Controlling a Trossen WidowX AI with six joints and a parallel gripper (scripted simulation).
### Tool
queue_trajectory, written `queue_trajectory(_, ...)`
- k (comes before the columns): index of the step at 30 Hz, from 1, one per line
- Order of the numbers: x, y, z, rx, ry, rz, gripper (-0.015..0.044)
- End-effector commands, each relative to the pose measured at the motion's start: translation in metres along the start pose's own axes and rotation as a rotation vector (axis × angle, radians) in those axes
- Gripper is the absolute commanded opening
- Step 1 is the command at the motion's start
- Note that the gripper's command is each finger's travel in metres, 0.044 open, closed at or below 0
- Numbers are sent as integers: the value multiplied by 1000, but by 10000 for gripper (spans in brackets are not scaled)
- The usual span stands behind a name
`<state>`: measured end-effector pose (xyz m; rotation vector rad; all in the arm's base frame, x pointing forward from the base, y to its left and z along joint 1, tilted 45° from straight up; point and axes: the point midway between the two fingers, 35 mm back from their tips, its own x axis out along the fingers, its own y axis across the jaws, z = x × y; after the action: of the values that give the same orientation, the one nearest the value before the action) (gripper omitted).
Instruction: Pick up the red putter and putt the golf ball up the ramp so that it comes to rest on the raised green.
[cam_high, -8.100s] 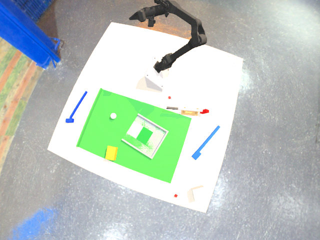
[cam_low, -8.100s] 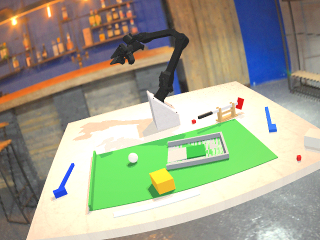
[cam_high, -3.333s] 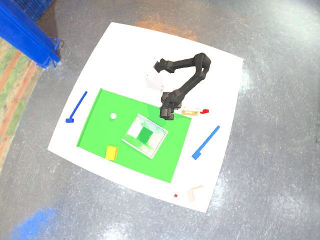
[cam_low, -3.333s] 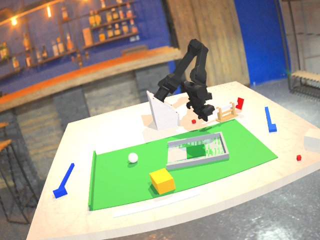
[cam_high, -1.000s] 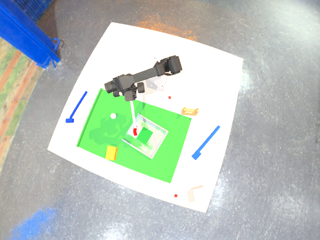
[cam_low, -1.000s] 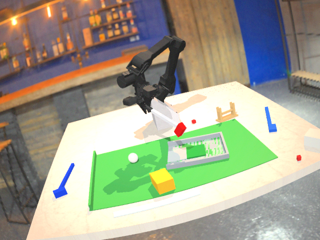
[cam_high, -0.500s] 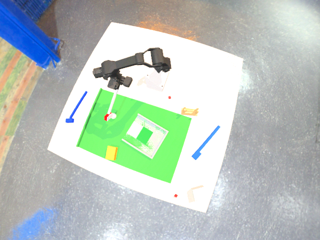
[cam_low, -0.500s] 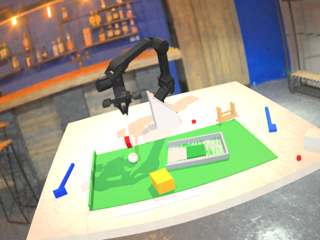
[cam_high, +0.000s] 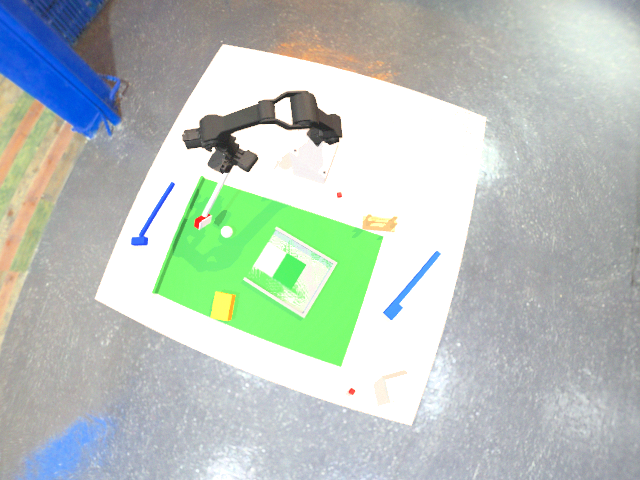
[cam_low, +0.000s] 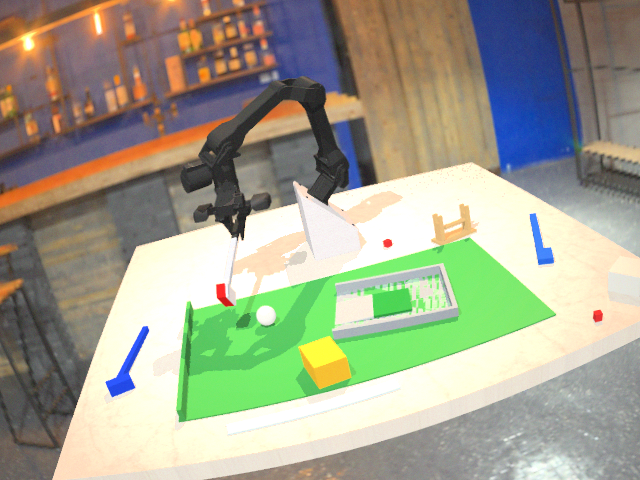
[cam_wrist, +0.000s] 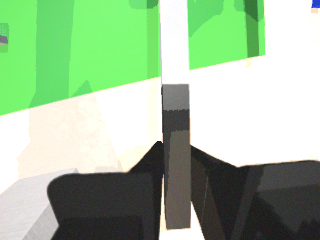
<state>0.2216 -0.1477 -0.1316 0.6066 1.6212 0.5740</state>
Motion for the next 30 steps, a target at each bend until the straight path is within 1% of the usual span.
queue_trajectory(1,20,2,-2,7,3,13,0)
queue_trajectory(9,27,3,-2,7,3,13,0)
queue_trajectory(25,53,3,-2,7,3,14,0)
queue_trajectory(30,51,3,-3,3,10,10,0)
